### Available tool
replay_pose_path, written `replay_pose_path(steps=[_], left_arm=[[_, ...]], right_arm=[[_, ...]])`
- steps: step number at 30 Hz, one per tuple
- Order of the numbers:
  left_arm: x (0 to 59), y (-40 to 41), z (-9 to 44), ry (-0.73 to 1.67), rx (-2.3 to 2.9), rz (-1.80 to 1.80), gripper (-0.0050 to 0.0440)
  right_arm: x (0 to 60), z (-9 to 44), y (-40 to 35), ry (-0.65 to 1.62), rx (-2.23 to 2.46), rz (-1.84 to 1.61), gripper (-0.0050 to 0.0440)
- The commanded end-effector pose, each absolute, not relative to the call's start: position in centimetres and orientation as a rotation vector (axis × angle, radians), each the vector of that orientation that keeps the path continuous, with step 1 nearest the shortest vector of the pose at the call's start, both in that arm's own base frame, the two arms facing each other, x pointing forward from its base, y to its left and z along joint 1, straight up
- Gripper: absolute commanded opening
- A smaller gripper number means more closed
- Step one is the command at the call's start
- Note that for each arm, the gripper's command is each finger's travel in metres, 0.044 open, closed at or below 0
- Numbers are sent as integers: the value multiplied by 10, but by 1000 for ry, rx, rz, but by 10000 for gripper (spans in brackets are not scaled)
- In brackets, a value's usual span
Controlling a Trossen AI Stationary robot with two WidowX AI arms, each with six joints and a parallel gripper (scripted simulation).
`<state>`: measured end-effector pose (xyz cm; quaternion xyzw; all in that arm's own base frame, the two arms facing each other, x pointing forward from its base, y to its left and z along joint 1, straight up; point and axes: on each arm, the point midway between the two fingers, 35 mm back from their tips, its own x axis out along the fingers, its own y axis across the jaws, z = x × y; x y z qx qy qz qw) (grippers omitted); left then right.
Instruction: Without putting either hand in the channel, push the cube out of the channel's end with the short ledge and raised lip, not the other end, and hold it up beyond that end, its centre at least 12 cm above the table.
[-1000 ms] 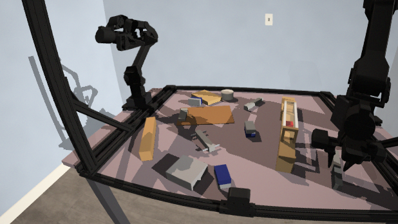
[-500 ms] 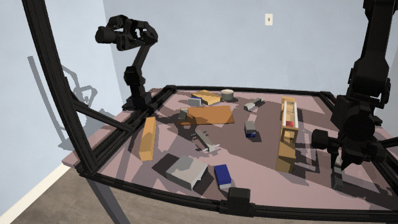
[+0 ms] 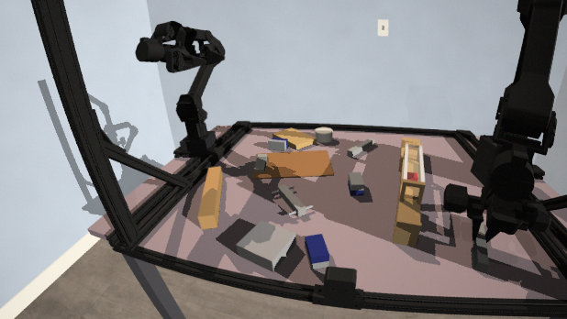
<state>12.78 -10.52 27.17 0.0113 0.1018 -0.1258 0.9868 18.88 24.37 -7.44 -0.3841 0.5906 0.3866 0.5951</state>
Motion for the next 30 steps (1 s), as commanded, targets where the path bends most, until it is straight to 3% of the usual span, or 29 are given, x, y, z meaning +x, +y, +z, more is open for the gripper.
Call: replay_pose_path(steps=[1,15,30], left_arm=[[128,-105,272,203,21,-253,400],[128,-105,272,203,21,-253,400],[128,-105,272,203,21,-253,400]], right_arm=[[189,-73,244,1371,-891,897,40],[188,31,242,1380,-893,893,40],[225,33,199,1375,-904,904,40]])
